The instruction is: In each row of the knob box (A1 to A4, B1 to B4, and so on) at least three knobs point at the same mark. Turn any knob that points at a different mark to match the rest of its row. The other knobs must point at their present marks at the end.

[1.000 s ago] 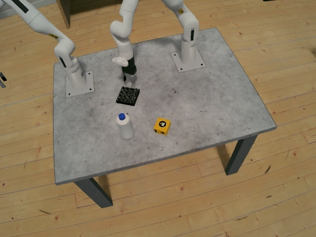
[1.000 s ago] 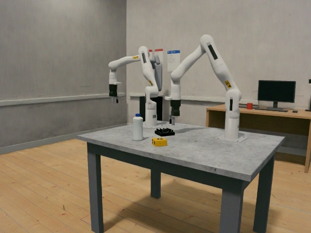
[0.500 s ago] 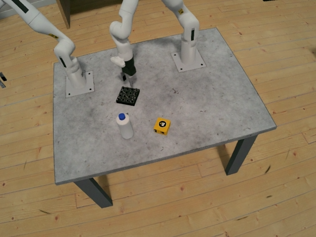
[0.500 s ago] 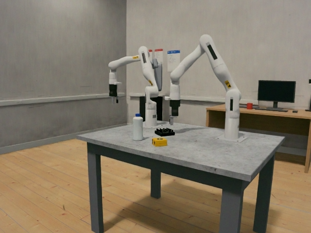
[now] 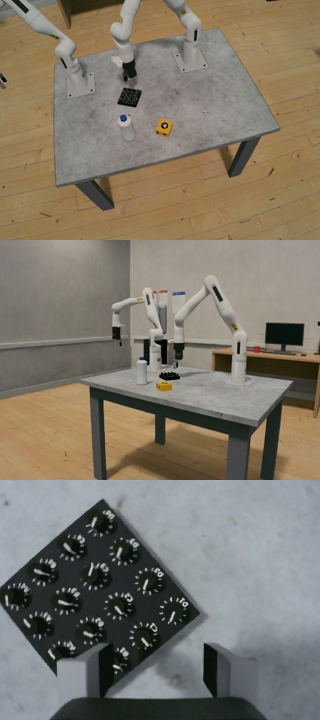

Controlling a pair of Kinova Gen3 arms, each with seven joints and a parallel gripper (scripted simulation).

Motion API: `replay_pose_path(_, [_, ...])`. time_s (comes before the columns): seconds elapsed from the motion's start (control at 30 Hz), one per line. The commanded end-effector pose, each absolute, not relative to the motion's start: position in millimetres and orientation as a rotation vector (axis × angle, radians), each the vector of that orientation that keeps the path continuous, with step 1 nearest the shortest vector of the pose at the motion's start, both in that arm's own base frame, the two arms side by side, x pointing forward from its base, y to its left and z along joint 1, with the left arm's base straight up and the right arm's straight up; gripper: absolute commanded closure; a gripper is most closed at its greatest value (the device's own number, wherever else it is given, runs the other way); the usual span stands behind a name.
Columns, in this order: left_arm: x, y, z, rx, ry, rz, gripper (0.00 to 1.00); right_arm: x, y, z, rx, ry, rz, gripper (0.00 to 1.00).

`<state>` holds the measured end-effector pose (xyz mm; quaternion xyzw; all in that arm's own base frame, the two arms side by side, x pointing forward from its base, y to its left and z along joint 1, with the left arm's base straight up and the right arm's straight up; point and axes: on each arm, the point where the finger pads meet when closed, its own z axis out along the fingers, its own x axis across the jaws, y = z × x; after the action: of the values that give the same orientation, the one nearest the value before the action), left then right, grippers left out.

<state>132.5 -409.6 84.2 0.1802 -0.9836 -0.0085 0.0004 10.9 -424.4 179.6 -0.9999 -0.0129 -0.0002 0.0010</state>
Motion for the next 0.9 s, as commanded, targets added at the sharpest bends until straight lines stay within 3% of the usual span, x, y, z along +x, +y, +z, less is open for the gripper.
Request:
replay_pose_path(0.0, [132.3, -411.5, 84.8, 0.447, -3.106, -0.025, 0.0, 11.0, -424.9, 180.4, -3.141, -0.041, 0.0, 0.0])
replay_pose_path(0.87, [129.0, -417.9, 85.3, -0.755, -3.033, -0.036, 0.0, 11.0, -424.9, 180.4, -3.141, -0.041, 0.0, 0.0])
